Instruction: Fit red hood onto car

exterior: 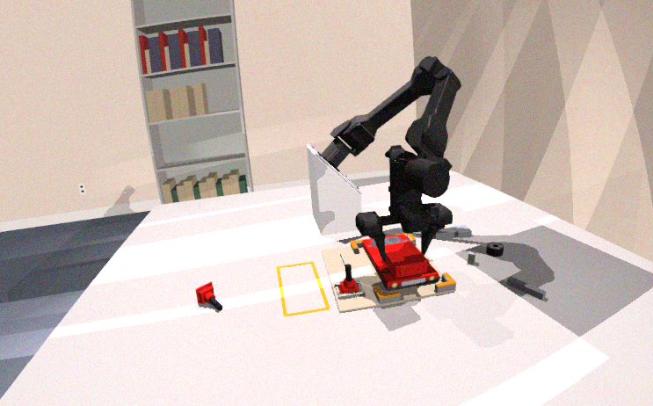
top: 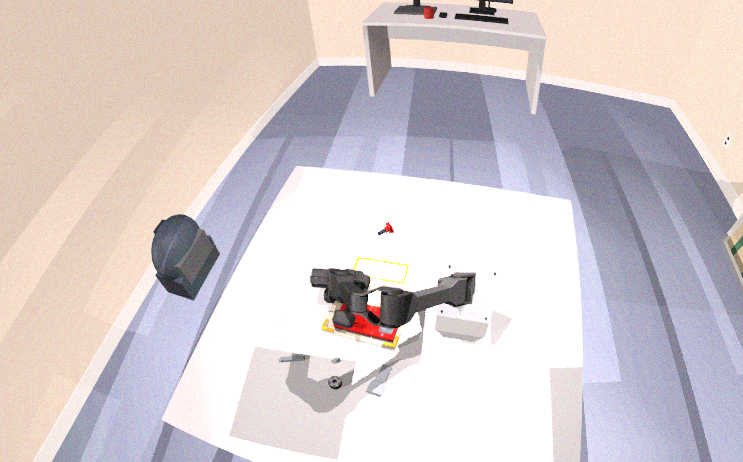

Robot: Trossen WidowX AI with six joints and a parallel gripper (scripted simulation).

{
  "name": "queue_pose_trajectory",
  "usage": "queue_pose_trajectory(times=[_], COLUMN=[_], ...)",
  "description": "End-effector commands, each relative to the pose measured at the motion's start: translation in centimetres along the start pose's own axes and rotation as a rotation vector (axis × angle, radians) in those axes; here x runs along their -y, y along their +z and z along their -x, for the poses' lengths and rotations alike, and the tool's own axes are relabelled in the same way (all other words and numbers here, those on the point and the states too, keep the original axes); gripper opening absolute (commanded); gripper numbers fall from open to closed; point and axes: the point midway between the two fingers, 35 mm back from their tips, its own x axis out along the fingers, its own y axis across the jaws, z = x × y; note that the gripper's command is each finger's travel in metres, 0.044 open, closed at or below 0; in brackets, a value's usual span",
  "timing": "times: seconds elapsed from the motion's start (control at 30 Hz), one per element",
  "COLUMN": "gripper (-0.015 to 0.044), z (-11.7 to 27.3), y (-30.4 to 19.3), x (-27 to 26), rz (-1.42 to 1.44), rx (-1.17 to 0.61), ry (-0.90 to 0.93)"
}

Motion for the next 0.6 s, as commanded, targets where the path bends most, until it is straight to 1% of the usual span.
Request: queue_pose_trajectory(times=[0.0,0.23,0.57], gripper=[0.044,0.044,0.044], z=[0.7,6.8,7.0], y=[0.1,0.1,0.1], x=[0.0,0.1,0.0], rz=[0.001,0.001,0.001], rx=[-0.001,-0.006,-0.006], ry=[-0.002,0.0,0.0])
